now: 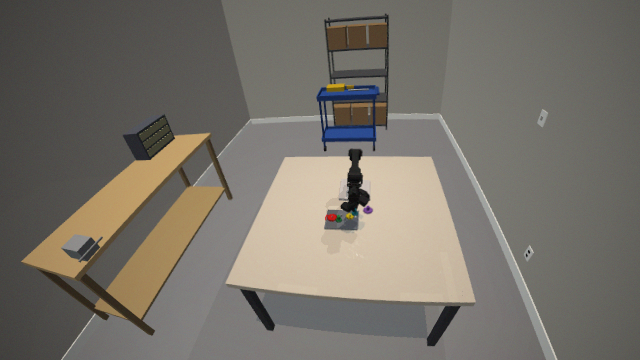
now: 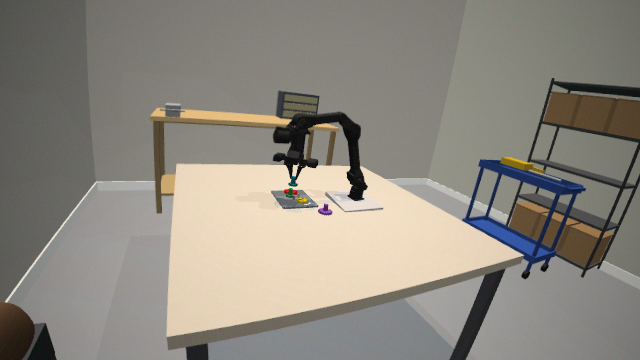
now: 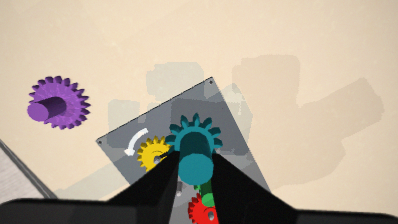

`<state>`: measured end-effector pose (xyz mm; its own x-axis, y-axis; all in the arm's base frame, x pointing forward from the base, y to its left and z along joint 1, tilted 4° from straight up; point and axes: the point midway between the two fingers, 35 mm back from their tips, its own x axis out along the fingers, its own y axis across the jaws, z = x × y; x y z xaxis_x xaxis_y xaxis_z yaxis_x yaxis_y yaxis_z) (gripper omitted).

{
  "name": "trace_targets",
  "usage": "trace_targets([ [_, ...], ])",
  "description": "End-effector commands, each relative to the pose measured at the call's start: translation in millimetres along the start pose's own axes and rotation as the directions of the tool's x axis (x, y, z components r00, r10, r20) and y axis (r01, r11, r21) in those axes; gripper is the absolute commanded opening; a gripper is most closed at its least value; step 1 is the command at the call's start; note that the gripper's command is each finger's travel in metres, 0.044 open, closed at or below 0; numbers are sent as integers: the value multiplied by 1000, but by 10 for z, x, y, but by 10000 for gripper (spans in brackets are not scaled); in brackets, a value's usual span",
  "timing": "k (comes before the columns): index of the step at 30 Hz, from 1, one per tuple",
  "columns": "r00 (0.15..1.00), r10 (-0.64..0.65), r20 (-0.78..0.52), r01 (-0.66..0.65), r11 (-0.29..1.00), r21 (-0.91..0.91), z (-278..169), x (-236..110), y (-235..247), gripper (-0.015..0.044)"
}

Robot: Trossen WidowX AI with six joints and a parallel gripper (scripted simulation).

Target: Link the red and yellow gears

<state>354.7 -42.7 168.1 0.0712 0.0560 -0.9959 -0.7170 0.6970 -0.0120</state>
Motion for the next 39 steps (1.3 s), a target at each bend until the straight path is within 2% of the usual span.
trace_targets([
  [1, 1000, -1, 4, 1, 1000, -2, -76, 29, -11, 0],
  [39, 1000, 4, -5, -4, 1000, -7, -720, 422, -60, 0],
])
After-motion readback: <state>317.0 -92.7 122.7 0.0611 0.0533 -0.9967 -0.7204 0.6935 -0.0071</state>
